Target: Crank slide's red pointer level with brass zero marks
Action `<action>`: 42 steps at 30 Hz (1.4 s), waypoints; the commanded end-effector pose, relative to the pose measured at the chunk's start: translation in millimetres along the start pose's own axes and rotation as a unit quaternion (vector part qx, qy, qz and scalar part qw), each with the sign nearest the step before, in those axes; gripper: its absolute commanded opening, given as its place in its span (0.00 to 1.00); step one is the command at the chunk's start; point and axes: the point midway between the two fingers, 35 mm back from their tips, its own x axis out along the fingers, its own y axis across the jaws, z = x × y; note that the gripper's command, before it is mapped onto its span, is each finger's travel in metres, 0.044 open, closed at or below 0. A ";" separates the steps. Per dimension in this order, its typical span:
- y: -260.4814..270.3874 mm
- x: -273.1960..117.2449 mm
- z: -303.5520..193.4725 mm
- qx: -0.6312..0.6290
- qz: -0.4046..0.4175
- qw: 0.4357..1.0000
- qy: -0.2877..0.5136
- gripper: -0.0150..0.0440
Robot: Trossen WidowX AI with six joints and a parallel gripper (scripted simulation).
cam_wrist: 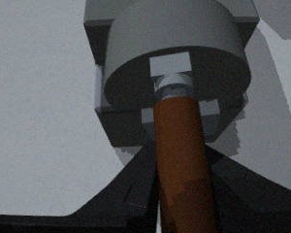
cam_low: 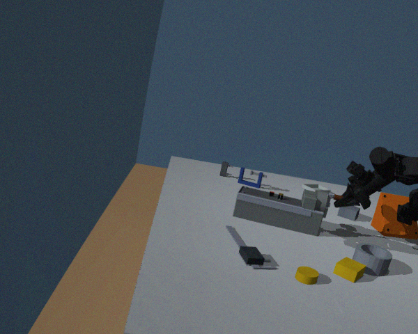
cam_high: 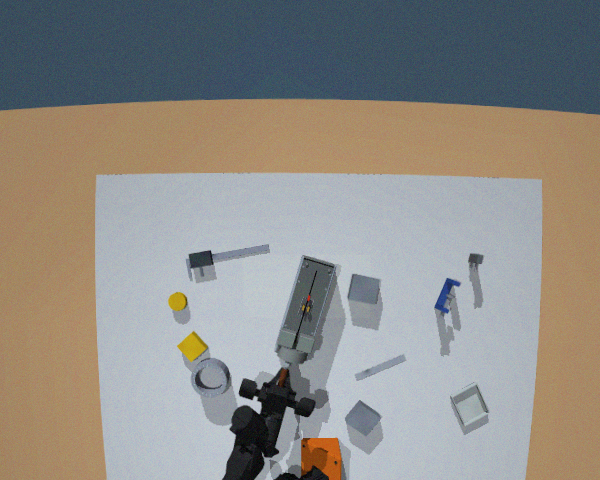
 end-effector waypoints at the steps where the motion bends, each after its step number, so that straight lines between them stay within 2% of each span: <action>1: 9.1 1.2 -1.4 -0.007 0.011 1.000 0.003 0.25; 42: 22.0 30.8 -31.9 -0.007 0.012 1.000 0.003 0.25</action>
